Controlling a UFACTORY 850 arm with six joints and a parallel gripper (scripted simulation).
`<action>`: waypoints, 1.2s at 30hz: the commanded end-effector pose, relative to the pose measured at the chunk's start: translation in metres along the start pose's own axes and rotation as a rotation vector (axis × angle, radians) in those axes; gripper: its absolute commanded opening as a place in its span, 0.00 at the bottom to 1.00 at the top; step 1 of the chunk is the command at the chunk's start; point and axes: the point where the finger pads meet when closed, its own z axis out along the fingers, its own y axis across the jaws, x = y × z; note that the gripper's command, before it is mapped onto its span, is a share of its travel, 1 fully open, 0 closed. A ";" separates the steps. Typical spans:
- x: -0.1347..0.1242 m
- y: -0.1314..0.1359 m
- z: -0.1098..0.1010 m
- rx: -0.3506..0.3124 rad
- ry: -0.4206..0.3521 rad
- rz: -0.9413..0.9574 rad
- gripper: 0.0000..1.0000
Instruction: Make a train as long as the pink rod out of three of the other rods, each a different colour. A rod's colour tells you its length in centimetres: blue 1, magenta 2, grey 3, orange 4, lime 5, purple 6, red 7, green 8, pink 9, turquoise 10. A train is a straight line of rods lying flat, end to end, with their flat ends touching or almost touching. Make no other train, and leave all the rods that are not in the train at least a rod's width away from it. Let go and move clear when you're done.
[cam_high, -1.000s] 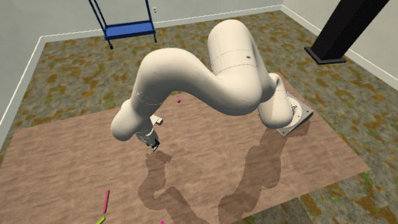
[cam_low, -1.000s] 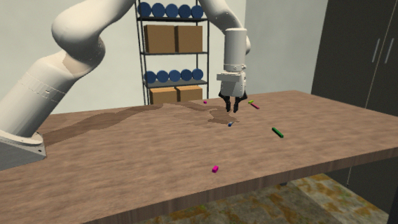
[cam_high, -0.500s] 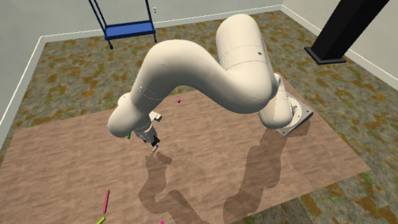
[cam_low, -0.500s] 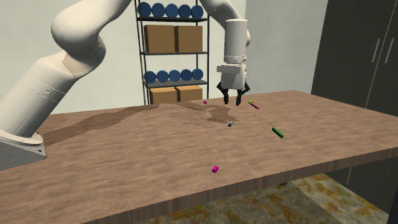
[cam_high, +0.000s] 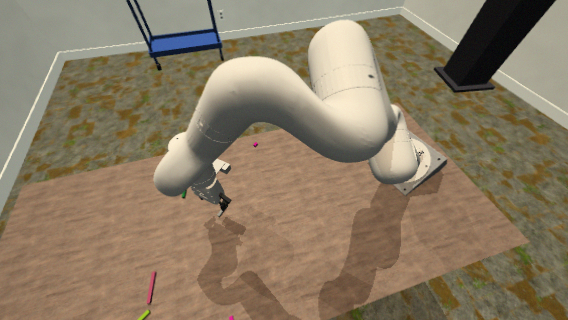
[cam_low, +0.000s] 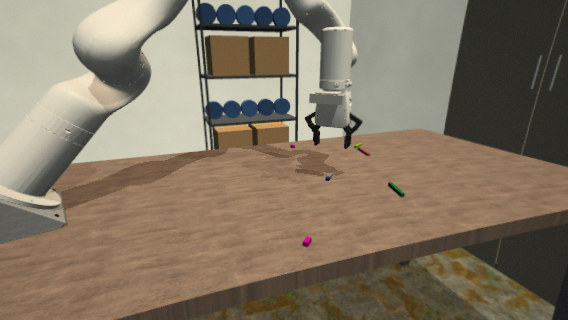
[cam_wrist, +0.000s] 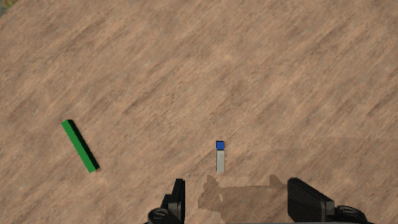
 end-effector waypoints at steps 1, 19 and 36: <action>-0.001 -0.001 -0.001 0.002 -0.001 -0.001 1.00; -0.121 -0.035 0.007 -0.052 -0.024 0.023 1.00; -0.275 -0.040 0.019 -0.065 -0.008 0.099 1.00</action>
